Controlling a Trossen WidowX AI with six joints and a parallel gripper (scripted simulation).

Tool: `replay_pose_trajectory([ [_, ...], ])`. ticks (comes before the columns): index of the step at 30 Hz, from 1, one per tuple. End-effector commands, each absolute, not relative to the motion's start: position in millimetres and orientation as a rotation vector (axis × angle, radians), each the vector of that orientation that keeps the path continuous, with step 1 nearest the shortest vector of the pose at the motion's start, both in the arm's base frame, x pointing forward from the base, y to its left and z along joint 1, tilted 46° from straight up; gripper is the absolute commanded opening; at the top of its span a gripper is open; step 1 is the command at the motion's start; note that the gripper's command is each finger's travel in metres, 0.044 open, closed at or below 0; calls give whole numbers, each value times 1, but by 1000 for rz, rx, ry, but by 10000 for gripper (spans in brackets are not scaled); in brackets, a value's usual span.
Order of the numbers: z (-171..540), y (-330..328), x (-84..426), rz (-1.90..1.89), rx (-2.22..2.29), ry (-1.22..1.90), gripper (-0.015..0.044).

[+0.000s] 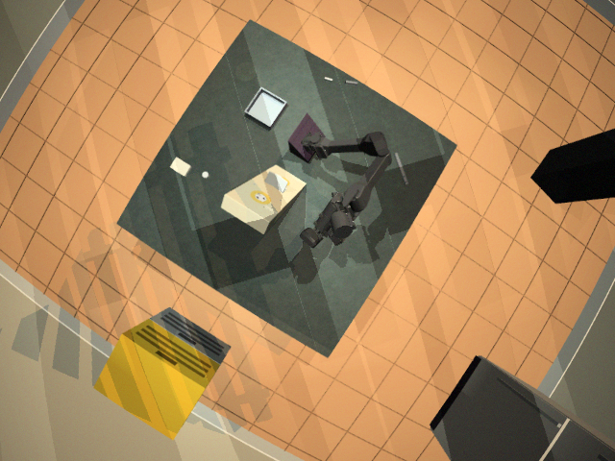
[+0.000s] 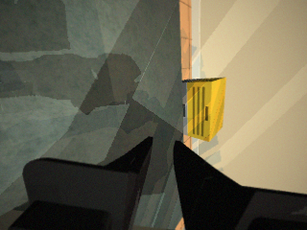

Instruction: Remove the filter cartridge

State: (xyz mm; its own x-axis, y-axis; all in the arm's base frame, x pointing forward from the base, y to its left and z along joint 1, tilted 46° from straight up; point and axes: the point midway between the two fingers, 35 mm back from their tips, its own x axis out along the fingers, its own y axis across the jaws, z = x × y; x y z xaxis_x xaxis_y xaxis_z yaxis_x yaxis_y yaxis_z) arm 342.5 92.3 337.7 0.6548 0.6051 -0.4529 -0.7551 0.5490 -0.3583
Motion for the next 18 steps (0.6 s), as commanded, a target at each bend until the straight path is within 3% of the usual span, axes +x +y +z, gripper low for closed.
replay_pose_trajectory([
  [1,307,33,349,743,-477,375,94],
  [7,267,-47,337,631,-321,450,94],
  [18,180,-120,293,620,1,433,94],
])
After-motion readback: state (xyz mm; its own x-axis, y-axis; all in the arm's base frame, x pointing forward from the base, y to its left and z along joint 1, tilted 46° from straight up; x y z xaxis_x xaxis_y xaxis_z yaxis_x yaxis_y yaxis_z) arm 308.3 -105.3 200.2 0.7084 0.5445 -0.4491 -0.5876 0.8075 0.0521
